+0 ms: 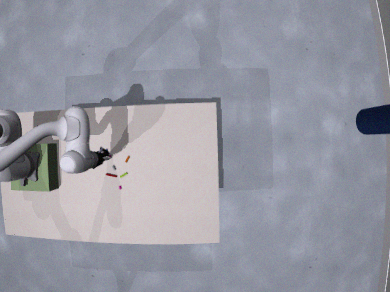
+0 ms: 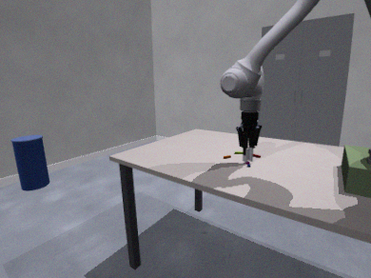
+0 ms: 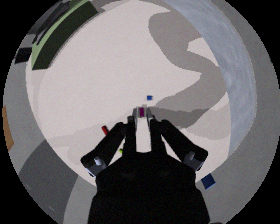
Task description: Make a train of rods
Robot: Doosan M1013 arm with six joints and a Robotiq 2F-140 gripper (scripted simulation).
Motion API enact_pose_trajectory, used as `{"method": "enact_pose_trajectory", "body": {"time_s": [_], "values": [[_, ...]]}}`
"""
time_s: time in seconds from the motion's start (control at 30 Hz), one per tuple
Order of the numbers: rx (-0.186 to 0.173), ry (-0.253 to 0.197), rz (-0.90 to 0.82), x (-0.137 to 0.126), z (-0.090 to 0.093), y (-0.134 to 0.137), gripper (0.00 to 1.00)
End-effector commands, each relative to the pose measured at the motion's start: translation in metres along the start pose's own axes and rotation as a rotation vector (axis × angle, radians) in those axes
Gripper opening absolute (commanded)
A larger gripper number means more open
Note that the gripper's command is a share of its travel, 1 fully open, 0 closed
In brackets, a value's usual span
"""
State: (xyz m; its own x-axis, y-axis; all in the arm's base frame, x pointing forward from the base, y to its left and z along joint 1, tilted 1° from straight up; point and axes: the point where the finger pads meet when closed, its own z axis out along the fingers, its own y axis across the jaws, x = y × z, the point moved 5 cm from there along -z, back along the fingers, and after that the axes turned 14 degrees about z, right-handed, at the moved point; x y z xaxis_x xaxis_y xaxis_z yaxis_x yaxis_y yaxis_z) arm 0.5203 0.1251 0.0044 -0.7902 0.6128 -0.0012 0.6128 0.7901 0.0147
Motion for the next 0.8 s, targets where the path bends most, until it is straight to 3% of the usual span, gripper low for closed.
{"method": "enact_pose_trajectory", "body": {"time_s": [0.0, 0.77], "values": [[0.000, 0.000, 0.000, 0.0000, 0.0027, 0.0000, 0.15], [0.000, 0.000, 0.000, 0.0000, 0.0121, 0.0000, 0.15]]}}
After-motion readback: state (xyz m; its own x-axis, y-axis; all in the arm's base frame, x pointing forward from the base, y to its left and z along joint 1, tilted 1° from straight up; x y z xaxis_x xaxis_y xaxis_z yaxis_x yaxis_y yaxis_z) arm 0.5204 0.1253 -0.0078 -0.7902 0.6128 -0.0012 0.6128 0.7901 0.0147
